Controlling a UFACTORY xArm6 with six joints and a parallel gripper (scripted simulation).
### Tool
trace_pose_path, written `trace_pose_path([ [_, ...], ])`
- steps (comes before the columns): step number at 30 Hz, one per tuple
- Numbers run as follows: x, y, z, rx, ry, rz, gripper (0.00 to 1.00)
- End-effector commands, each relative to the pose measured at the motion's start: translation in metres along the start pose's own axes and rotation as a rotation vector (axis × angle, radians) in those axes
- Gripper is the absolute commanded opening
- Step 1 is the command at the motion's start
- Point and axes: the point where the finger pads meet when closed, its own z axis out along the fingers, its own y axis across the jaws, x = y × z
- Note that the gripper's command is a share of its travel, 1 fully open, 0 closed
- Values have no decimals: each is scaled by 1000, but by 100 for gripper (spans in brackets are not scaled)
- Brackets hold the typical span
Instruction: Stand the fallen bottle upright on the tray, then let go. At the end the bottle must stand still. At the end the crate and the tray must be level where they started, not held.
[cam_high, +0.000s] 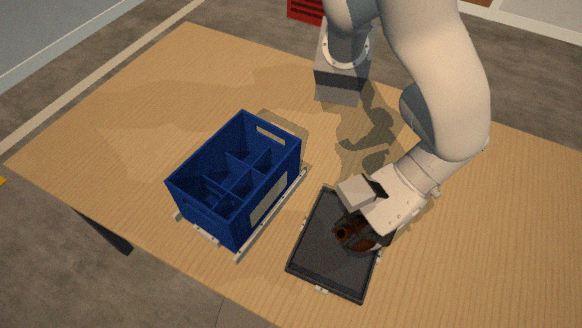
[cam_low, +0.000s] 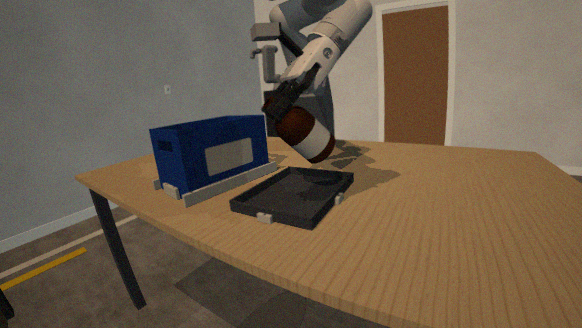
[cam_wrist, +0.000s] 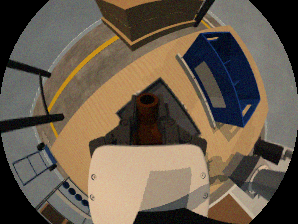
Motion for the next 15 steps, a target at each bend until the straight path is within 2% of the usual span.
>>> trace_pose_path([
  [1,1,-1,0,1,29,3,0],
  [15,1,-2,-2,8,93,4,0],
])
